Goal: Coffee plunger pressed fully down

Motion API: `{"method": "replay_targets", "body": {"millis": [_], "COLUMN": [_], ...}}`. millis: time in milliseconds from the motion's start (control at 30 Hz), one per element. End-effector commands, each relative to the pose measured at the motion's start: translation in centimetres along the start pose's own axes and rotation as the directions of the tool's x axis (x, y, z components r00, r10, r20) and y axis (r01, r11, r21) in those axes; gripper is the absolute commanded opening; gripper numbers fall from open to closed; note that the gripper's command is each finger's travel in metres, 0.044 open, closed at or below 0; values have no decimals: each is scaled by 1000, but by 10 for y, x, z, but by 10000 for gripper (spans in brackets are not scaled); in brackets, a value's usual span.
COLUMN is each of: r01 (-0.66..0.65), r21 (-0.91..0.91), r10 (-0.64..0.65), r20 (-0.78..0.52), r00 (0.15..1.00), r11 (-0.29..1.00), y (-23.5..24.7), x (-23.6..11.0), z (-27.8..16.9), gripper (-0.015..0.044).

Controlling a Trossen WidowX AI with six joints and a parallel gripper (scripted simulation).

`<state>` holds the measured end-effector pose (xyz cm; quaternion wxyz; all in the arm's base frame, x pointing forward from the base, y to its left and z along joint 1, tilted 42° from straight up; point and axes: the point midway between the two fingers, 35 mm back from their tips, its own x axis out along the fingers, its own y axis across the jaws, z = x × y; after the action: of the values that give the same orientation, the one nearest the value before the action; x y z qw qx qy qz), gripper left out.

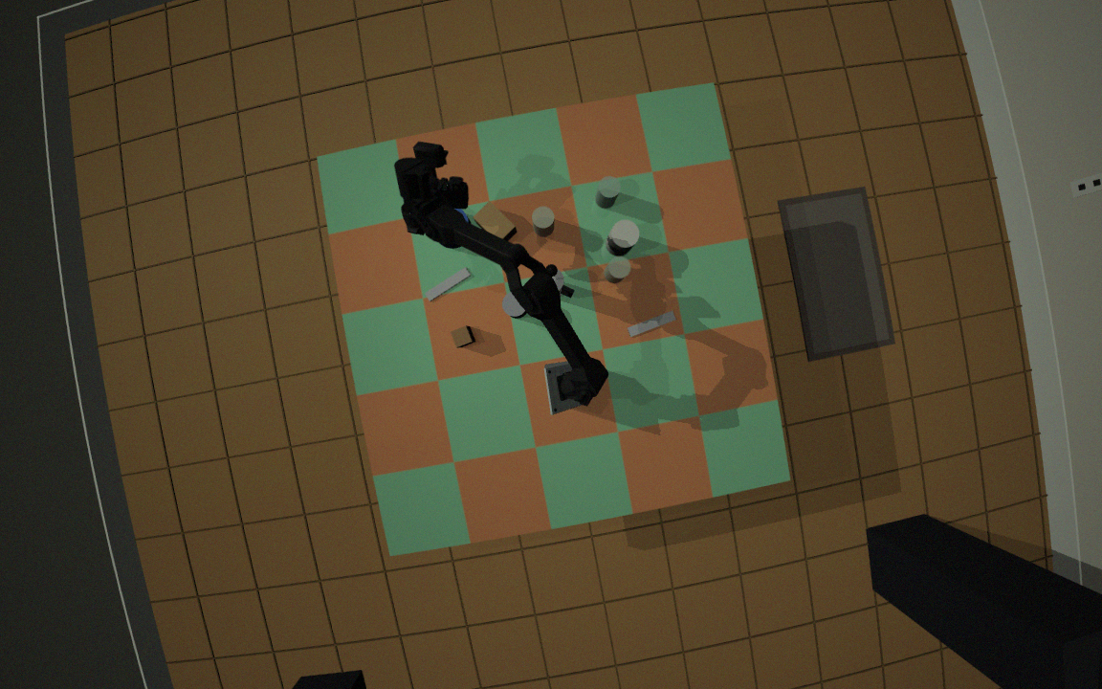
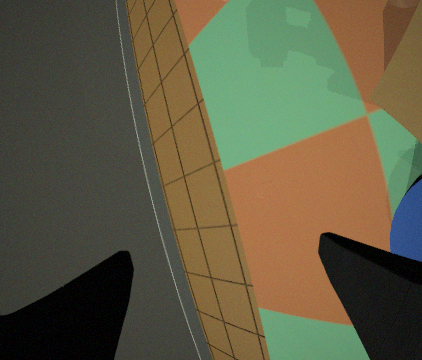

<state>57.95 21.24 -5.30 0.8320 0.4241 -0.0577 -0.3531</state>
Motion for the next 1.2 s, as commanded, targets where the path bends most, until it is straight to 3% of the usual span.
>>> {"method": "replay_targets", "body": {"millis": [0,233,500,833,1167], "r01": [0,-31,-118,-244,-317], "r21": [-8,-266,-613,-891,-942], "r10": [0,14,25,34,38], "r20": [-2,-67,-158,-250,-323], "r00": [1000,998,987,968,946], "r11": [1000,964,781,384,-109], "y": [1,41,66,42,-36], "x": [-2,-56,-136,-212,-247], "z": [1,34,103,209,309], "gripper": [426,440,440,440,440]}}
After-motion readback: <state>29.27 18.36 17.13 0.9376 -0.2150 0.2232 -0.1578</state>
